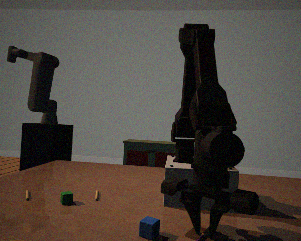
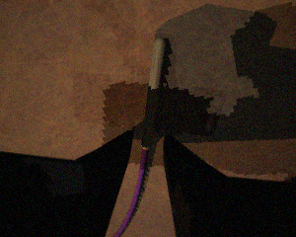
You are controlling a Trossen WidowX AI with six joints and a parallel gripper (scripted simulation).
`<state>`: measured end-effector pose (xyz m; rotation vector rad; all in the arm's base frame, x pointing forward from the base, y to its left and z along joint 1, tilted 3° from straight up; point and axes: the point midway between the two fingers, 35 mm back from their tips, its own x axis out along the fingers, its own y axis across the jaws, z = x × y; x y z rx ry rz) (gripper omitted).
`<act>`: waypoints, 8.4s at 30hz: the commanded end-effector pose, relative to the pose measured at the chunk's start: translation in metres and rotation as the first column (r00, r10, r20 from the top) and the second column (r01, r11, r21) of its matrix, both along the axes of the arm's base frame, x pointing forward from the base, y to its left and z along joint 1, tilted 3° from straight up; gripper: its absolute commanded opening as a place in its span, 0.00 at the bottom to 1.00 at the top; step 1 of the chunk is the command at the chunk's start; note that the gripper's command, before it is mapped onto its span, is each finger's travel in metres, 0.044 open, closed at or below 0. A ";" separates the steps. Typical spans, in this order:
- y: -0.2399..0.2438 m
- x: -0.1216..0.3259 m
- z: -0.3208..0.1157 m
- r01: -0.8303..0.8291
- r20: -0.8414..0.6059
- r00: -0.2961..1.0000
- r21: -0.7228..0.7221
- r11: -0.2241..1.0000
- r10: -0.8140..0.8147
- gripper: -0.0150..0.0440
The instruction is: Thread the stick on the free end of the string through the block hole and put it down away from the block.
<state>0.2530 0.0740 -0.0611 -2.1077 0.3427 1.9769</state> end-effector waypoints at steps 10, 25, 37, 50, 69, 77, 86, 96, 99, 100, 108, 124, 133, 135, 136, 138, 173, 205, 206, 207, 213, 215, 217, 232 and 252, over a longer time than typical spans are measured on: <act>0.000 0.000 0.000 0.000 0.000 1.000 0.000 1.000 0.000 0.25; 0.001 0.001 0.016 0.000 0.000 1.000 0.000 1.000 0.000 0.25; 0.001 0.000 0.031 0.000 0.000 1.000 0.000 1.000 0.000 0.25; 0.001 -0.001 0.048 0.000 0.000 1.000 0.000 1.000 0.000 0.25; -0.002 0.000 0.062 0.000 -0.029 1.000 0.002 1.000 0.000 0.25; -0.006 0.007 0.069 0.000 -0.056 0.998 0.005 1.000 0.001 0.25; -0.010 0.013 0.077 -0.002 -0.087 0.996 0.010 1.000 0.003 0.25; -0.015 0.020 0.087 -0.002 -0.121 0.993 0.018 1.000 0.005 0.25; -0.017 0.022 0.090 -0.002 -0.131 0.991 0.021 1.000 0.005 0.25; -0.018 0.022 0.091 -0.002 -0.135 0.991 0.022 1.000 0.005 0.25; -0.022 0.027 0.099 -0.002 -0.161 0.987 0.030 1.000 0.007 0.25; -0.032 0.035 0.115 0.000 -0.212 0.977 0.051 0.999 0.011 0.25; -0.038 0.039 0.125 0.003 -0.240 0.971 0.065 0.998 0.013 0.25; -0.040 0.040 0.127 0.003 -0.246 0.969 0.068 0.998 0.013 0.25; -0.040 0.040 0.128 0.004 -0.249 0.968 0.070 0.998 0.014 0.25; -0.042 0.041 0.130 0.004 -0.255 0.967 0.073 0.997 0.014 0.25; -0.036 0.057 0.143 -0.217 -0.304 0.929 0.018 0.976 0.213 0.25; -0.034 0.059 0.143 0.744 -0.155 0.614 -0.213 0.633 -0.774 0.25; -0.034 0.059 0.143 0.766 -0.147 0.588 -0.216 0.606 -0.795 0.25; -0.034 0.059 0.143 0.786 -0.138 0.562 -0.219 0.578 -0.816 0.25; -0.033 0.059 0.143 0.887 -0.085 0.390 -0.231 0.399 -0.917 0.25; -0.033 0.059 0.143 0.913 -0.067 0.329 -0.232 0.335 -0.942 0.25; -0.033 0.060 0.143 0.934 -0.049 0.266 -0.232 0.270 -0.963 0.25; -0.032 0.061 0.143 0.952 0.079 -0.228 -0.190 -0.239 -0.971 0.25; -0.031 0.062 0.143 0.603 0.180 -0.780 -0.041 -0.797 -0.599 0.25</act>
